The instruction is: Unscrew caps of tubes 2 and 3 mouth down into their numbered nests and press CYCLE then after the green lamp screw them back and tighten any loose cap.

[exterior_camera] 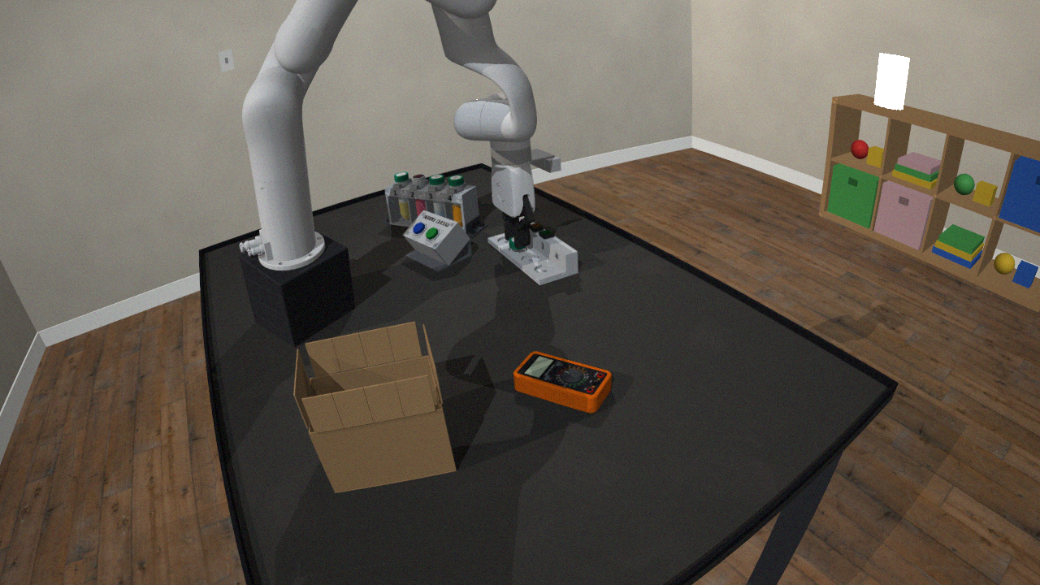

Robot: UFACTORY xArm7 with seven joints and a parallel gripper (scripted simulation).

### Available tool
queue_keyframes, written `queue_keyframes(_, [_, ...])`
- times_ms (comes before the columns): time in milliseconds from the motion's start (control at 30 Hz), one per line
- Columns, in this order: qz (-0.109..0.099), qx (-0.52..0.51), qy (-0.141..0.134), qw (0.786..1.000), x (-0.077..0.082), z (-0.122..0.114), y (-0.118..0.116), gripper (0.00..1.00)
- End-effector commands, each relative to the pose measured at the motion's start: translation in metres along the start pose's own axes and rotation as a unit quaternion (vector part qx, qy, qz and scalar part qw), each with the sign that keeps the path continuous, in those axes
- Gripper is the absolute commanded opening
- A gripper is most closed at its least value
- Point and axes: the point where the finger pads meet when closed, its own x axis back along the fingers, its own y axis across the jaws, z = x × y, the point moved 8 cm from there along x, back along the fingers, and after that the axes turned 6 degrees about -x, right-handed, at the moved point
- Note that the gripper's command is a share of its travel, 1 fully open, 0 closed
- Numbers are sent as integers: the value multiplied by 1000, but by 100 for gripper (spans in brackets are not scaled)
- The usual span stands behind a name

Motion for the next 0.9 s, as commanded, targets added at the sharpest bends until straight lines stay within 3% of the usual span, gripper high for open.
queue_keyframes(0, [0, 0, 2, 1000, 1, 1, 0, 0])
queue_keyframes(867, [0, 0, 2, 1000, -9, 1, 0, 0])
